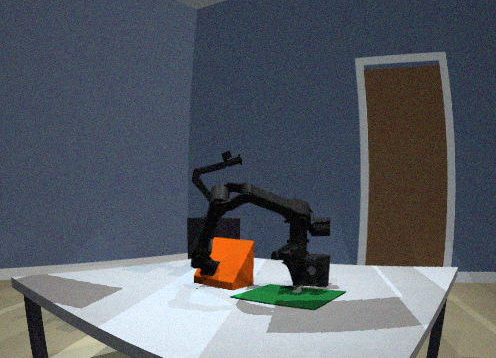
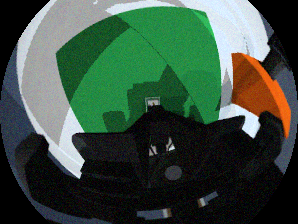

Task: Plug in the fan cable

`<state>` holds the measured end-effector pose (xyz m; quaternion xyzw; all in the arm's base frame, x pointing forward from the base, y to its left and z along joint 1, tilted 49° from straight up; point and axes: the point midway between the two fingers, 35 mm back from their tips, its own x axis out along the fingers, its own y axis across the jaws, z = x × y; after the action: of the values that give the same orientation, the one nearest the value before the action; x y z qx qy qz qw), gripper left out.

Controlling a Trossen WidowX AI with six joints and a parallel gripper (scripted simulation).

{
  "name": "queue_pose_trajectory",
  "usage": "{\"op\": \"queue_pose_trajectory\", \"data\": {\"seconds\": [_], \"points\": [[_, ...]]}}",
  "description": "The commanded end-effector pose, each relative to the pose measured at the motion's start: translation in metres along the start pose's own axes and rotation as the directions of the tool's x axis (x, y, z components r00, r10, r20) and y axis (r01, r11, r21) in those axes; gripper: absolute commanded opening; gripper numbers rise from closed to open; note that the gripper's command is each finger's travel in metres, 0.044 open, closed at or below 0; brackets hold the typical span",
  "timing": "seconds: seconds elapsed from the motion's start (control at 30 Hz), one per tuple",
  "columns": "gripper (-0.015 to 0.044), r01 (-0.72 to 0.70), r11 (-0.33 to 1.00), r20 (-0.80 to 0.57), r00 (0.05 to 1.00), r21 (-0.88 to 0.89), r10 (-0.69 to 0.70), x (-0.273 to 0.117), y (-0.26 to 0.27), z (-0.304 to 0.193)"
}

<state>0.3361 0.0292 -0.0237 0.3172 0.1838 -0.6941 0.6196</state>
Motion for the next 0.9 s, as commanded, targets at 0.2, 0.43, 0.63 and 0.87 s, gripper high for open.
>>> {"op": "queue_pose_trajectory", "data": {"seconds": [0.2, 0.43, 0.63, 0.87], "points": [[0.0, -0.006, 1.0, 0.002, 1.0, -0.003, 0.006, 0.0004, 0.0016, 0.0005], [0.0, -0.006, 1.0, 0.002, 1.0, -0.003, 0.006, 0.0021, 0.0011, 0.0005], [0.0, -0.006, 1.0, 0.002, 1.0, -0.004, 0.006, 0.0034, 0.0005, 0.0006], [0.0, -0.006, 1.0, 0.002, 1.0, -0.005, 0.006, 0.005, 0.0, 0.0008]]}}
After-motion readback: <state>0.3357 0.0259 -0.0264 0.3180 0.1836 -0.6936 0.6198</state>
